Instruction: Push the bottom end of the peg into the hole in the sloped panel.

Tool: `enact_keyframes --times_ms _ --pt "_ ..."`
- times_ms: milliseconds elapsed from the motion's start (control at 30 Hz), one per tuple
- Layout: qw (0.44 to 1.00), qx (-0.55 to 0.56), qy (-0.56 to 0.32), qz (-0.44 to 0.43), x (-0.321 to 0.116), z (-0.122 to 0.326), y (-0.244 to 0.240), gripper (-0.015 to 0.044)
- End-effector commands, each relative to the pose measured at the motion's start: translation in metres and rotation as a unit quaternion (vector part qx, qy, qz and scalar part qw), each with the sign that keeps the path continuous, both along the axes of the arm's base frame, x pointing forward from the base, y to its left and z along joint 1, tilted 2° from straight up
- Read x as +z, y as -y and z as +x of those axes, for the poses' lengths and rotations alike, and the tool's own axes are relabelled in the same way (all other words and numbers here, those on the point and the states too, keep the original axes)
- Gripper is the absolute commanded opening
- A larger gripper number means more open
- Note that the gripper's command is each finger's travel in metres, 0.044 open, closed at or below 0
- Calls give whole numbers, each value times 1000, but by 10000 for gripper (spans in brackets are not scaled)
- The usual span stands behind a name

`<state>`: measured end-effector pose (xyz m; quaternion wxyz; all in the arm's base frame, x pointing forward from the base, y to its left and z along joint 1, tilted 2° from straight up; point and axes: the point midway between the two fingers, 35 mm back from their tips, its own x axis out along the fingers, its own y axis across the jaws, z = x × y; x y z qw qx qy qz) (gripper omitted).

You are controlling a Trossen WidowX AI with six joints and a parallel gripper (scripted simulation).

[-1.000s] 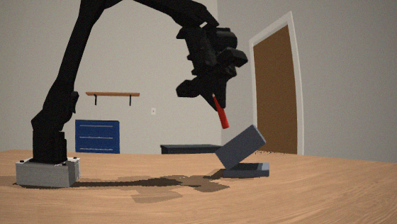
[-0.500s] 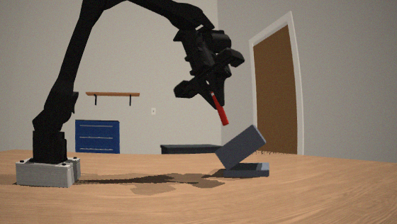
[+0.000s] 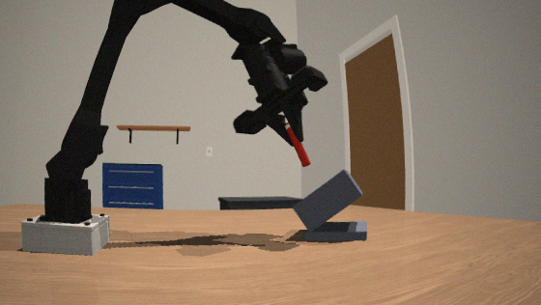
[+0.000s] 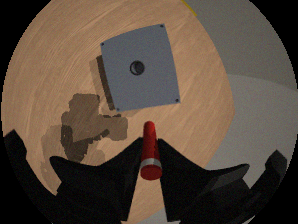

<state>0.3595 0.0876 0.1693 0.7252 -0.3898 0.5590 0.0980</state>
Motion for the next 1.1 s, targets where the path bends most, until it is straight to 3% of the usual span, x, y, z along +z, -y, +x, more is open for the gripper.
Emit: enact_keyframes --times_ms 0,1067 --pt "1000 17 5 -10 2 1 -7 0" --pt "991 115 36 -56 16 -4 -58 0"
